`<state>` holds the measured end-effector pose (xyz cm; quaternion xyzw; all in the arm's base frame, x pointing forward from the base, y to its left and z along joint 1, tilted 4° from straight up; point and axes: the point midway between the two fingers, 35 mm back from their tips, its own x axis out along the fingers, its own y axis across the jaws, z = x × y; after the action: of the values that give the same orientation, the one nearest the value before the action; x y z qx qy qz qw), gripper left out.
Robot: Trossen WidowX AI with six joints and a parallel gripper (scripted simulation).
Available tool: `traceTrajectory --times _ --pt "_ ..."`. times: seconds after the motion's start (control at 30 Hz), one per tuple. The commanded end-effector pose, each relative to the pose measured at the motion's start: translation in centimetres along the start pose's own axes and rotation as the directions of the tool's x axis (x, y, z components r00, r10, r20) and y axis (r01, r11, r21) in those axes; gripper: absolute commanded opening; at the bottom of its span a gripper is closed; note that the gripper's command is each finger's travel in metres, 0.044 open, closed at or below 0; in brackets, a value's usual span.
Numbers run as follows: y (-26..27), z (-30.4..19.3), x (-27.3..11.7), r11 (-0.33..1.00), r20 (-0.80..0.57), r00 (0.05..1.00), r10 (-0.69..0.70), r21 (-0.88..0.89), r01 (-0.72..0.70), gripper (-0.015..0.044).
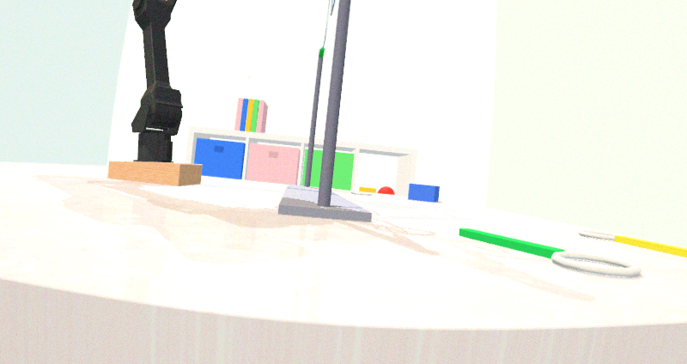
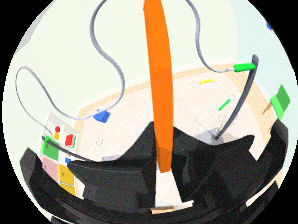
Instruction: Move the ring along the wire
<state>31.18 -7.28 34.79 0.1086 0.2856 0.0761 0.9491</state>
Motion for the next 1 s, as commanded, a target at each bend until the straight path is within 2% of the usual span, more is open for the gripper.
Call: traceTrajectory --times 0.0,0.47,0.97 --pt "-0.7 0.0 0.0 0.994 0.009 0.998 -0.056 -0.096 0.057 -0.0150" --pt "-2.8 0.5 -0.1 0.908 0.067 0.976 -0.207 -0.358 0.217 -0.0150" --pt "-4.8 1.6 -0.6 0.715 0.174 0.926 -0.336 -0.593 0.371 -0.0150"
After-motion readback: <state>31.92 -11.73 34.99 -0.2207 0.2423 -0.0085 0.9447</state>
